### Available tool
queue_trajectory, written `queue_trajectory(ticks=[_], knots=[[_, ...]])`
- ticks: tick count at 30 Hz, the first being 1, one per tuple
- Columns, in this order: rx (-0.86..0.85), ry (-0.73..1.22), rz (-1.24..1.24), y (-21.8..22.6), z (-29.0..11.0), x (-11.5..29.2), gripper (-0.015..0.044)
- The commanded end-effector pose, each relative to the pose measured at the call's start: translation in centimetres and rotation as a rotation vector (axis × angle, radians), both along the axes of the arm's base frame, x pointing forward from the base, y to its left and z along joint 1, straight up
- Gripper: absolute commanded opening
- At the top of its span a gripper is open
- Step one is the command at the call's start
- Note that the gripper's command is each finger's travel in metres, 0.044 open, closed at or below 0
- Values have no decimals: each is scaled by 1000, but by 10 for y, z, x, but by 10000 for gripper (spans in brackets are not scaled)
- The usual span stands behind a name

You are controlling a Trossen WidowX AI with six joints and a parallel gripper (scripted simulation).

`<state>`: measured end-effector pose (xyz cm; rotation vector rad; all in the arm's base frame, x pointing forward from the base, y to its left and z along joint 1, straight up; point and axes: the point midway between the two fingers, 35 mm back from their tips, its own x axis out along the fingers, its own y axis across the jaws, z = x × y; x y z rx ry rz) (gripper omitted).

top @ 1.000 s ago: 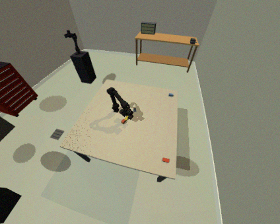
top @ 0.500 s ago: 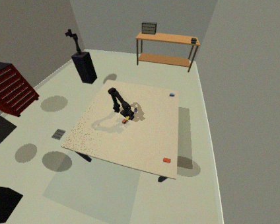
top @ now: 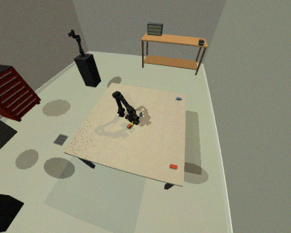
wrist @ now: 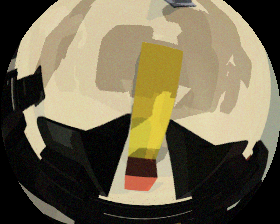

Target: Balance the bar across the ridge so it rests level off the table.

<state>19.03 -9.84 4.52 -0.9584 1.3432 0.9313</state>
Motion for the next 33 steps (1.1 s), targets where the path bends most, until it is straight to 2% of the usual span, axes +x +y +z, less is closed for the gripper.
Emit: queue_trajectory(ticks=[1, 5, 9, 33], knots=[[0, 0, 0, 0, 0, 0, 118], [0, 0, 0, 0, 0, 0, 91], [0, 0, 0, -1, 6, 1, 0], [-2, 0, 2, -3, 67, 5, 0]])
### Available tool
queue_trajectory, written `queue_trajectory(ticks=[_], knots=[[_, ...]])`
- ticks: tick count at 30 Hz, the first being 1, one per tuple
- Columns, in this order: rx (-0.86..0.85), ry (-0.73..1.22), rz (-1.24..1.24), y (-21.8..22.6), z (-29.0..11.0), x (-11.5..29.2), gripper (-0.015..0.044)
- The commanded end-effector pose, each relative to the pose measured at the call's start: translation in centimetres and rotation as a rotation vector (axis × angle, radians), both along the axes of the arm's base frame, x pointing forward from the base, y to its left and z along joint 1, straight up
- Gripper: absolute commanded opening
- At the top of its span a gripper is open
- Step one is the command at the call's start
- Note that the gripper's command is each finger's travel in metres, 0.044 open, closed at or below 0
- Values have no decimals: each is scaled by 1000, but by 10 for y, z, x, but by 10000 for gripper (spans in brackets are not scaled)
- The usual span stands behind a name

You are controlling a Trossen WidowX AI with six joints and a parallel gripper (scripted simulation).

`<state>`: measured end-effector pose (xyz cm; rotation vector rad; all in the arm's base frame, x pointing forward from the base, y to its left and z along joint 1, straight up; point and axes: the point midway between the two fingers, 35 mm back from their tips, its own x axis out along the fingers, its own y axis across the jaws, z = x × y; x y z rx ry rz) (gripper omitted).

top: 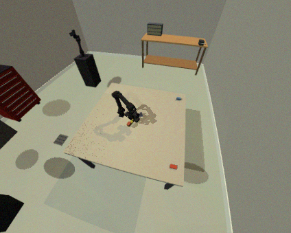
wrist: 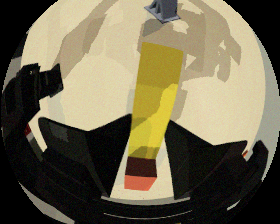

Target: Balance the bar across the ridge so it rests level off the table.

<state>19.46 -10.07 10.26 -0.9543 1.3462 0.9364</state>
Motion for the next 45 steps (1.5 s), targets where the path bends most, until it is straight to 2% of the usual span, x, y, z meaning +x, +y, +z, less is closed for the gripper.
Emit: queue_trajectory(ticks=[1, 18, 45], knots=[[-5, -6, 2, 0, 12, 0, 0], [-6, -5, 3, 3, 54, -6, 0], [-5, -9, 318, 70, 58, 44, 0]])
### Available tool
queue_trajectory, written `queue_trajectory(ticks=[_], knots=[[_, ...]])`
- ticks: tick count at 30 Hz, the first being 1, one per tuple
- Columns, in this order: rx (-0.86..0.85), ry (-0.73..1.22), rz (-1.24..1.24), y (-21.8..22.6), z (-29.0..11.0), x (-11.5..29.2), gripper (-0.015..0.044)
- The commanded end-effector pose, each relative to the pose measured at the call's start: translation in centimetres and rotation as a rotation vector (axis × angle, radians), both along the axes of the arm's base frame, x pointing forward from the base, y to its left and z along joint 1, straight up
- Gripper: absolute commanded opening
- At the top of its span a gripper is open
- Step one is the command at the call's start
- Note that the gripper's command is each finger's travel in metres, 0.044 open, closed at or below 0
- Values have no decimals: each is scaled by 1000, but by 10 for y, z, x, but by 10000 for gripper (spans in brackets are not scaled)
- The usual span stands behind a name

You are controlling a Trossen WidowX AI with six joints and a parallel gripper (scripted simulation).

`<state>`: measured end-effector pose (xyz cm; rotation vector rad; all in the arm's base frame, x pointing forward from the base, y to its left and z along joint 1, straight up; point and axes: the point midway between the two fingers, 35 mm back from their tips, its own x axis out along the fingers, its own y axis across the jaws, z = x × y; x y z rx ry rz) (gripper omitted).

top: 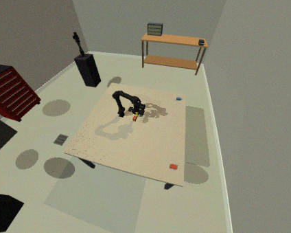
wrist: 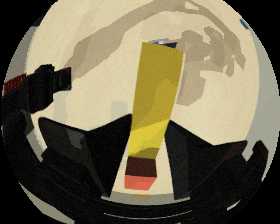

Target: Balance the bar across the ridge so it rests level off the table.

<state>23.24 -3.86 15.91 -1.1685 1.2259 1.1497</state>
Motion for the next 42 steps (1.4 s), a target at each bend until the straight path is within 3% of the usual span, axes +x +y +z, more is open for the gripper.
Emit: queue_trajectory(ticks=[1, 33, 42], knots=[[-4, -6, 44, 12, 2, 7, 0], [-1, -9, 437, 128, 2, 16, 0], [-1, -9, 442, 130, -7, 15, 0]])
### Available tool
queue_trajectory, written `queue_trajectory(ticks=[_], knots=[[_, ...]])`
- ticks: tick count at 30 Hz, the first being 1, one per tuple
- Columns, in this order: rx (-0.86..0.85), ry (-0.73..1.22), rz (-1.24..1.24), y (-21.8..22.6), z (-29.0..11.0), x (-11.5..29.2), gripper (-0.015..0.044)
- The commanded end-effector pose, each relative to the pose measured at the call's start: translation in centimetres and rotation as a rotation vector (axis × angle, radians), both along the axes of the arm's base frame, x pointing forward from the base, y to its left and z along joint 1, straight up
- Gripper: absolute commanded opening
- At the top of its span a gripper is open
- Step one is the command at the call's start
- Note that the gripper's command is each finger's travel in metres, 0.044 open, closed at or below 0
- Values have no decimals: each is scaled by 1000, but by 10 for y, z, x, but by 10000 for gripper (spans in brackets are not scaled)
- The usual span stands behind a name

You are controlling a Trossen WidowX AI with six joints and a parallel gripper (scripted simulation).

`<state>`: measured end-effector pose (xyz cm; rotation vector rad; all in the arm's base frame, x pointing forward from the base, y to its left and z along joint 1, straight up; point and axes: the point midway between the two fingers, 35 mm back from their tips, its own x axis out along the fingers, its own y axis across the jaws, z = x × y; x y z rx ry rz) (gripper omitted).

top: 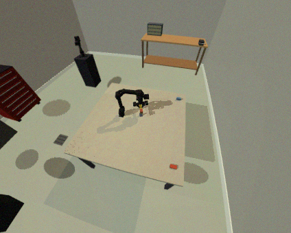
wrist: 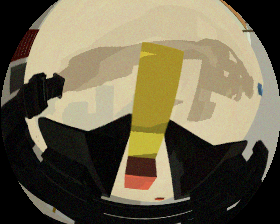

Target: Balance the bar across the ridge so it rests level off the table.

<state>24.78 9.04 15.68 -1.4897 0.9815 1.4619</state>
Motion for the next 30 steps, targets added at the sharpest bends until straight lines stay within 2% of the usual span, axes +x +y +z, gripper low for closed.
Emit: queue_trajectory(ticks=[1, 21, 30], knots=[[-2, 2, 0, 2, -6, 0, 0], [-2, 2, 3, 1, -39, -2, 0], [-2, 2, 3, 0, -40, -2, 0]])
